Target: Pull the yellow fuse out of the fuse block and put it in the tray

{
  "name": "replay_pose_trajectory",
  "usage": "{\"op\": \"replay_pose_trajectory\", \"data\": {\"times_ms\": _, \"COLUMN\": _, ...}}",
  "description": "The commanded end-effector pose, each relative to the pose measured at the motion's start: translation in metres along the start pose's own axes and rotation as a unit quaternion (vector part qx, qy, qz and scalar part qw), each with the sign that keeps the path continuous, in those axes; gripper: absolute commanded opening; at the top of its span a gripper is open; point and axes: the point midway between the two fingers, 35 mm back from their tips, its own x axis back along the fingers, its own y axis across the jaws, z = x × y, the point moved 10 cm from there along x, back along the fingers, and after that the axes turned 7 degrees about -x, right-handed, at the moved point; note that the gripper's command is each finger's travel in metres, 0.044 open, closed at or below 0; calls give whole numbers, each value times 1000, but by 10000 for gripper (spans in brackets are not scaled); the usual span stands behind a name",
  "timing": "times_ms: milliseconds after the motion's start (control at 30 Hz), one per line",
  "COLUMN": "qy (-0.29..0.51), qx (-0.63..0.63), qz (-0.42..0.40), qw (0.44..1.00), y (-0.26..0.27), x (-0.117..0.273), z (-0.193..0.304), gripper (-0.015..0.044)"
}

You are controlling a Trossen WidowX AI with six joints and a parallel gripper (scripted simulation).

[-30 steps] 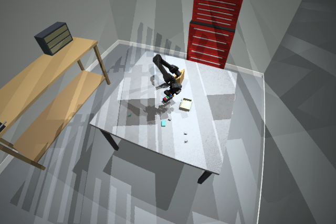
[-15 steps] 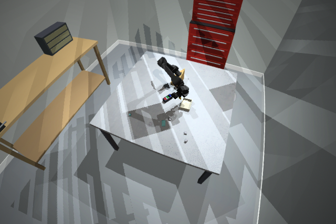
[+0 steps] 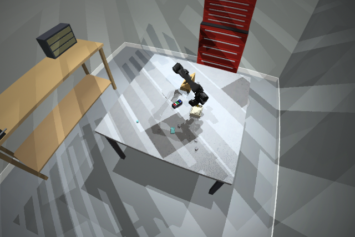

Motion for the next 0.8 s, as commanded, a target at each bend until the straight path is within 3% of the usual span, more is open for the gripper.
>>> {"op": "replay_pose_trajectory", "data": {"times_ms": 0, "qy": 0, "qx": -5, "qz": -3, "qw": 1000, "y": 0, "x": -2, "z": -2, "gripper": 0}}
{"op": "replay_pose_trajectory", "data": {"times_ms": 767, "qy": 0, "qx": -5, "qz": -2, "qw": 1000, "y": 0, "x": -39, "z": -2, "gripper": 0}}
